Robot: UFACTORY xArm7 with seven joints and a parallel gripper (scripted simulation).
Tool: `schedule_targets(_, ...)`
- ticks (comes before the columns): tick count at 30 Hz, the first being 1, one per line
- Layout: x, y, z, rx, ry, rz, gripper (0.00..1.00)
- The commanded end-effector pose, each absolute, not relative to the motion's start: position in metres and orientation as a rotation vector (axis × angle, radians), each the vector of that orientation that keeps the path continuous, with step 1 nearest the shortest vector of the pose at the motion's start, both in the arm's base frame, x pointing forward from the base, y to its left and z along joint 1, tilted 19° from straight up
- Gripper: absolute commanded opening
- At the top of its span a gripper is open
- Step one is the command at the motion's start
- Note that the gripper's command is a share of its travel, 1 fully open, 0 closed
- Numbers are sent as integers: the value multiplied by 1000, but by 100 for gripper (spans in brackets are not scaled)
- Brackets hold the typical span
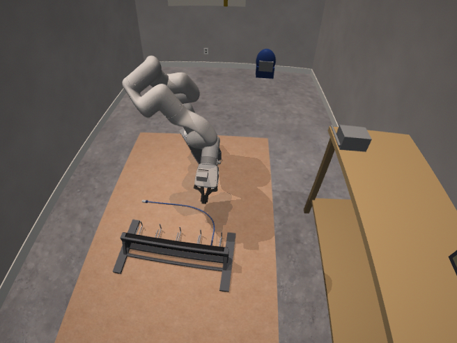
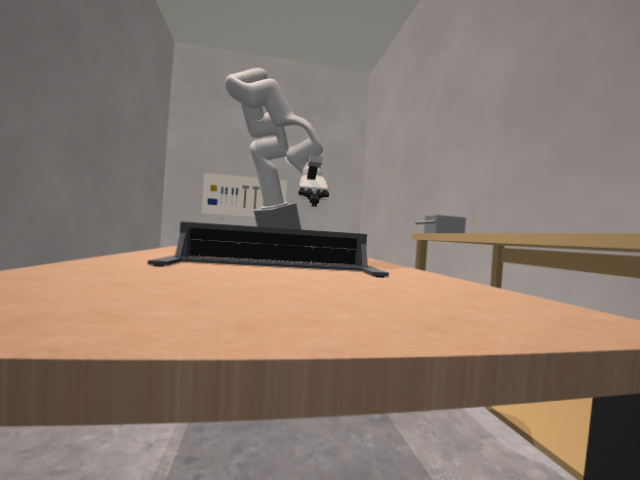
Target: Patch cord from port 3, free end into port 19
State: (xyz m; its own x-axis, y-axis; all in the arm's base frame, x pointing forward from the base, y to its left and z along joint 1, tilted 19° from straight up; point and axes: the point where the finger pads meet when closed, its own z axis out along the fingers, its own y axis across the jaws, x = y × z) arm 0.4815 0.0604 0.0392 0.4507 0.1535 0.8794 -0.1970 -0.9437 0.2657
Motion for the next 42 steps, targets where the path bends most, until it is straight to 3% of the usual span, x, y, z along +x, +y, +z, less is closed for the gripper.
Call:
schedule_targets(1, 478, 40, 47, 2377, -35, 1497, 0)
schedule_targets(26, 472, -1, 57, 2377, -35, 1496, 0)
schedule_targets(42, 554, -29, 20, 2377, -35, 1496, 0)
